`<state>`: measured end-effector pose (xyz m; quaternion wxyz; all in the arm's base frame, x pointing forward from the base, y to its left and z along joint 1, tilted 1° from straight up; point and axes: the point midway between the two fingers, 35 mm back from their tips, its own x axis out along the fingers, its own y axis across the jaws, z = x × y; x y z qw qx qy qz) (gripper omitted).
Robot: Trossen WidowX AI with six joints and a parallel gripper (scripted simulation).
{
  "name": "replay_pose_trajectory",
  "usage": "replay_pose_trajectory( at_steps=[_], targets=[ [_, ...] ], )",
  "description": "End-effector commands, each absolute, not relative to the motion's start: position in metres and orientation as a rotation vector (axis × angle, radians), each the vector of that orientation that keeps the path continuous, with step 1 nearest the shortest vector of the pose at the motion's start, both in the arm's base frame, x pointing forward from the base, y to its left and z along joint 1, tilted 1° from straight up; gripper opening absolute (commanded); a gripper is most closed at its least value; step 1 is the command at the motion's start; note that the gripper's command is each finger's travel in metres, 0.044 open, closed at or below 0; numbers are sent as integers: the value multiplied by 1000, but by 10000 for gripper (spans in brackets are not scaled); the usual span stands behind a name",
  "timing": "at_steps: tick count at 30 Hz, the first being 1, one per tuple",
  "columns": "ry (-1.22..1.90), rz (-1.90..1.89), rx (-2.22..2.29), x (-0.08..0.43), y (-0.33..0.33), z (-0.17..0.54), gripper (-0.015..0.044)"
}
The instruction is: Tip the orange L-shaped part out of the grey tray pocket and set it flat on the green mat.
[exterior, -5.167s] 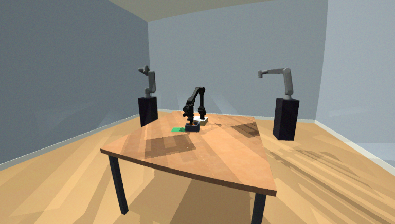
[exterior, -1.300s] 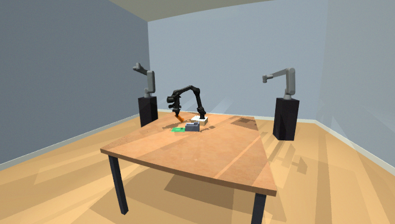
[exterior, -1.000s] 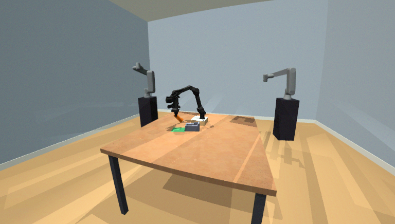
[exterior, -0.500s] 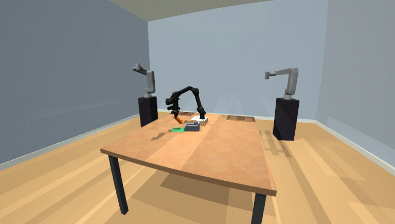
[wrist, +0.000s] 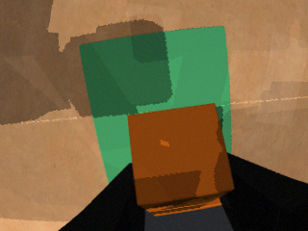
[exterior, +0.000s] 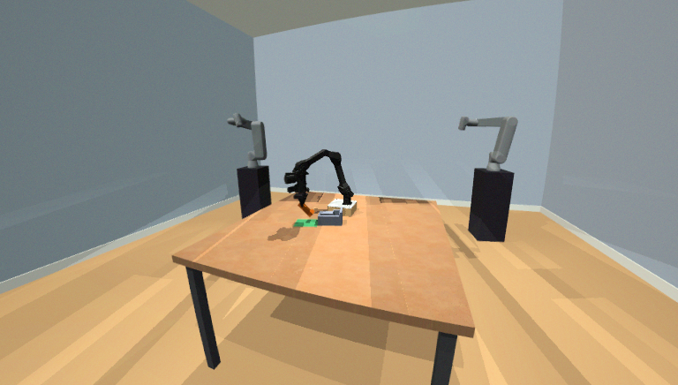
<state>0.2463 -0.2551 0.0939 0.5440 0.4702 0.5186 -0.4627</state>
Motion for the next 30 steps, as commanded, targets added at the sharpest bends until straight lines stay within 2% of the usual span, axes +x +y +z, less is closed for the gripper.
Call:
replay_pose_trajectory(
  at_steps=[1, 30],
  targets=[
    [1243, -1097, 1112, 246, -255, 83, 0],
    [1244, -1097, 1112, 246, -255, 52, 0]
  ],
)
